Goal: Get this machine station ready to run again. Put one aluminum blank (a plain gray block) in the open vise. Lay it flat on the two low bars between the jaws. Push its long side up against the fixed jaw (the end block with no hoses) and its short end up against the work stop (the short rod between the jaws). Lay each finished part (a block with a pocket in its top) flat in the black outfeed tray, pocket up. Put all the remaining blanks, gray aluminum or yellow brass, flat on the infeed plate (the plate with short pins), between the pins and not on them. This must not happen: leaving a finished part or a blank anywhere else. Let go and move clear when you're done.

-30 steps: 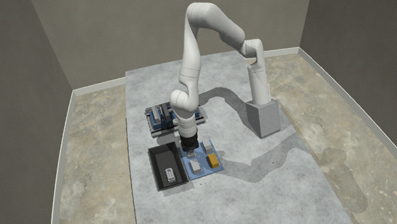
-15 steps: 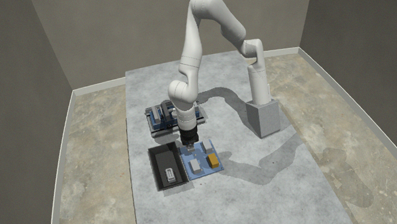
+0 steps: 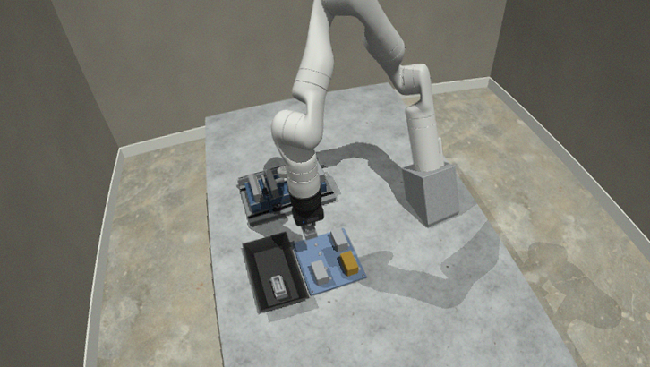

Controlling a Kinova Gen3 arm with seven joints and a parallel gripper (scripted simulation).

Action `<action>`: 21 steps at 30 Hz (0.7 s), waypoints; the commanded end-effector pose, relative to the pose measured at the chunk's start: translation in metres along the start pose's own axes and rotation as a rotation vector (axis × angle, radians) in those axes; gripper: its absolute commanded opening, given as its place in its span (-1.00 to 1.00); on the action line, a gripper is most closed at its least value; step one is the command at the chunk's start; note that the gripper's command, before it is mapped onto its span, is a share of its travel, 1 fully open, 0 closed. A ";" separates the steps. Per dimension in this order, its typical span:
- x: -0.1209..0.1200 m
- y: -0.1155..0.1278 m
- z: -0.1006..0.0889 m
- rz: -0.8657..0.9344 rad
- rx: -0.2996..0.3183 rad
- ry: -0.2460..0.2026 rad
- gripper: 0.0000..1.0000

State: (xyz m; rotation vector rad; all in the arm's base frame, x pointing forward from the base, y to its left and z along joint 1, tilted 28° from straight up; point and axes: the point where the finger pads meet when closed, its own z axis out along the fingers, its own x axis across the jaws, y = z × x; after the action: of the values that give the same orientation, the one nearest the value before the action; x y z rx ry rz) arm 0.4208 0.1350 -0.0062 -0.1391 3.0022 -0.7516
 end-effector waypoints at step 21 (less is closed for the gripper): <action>-0.014 0.003 -0.015 0.000 -0.008 -0.010 -1.00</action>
State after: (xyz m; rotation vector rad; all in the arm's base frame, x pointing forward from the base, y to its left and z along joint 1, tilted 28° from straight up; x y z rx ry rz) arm 0.4278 0.1449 0.0056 -0.1479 2.9980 -0.7411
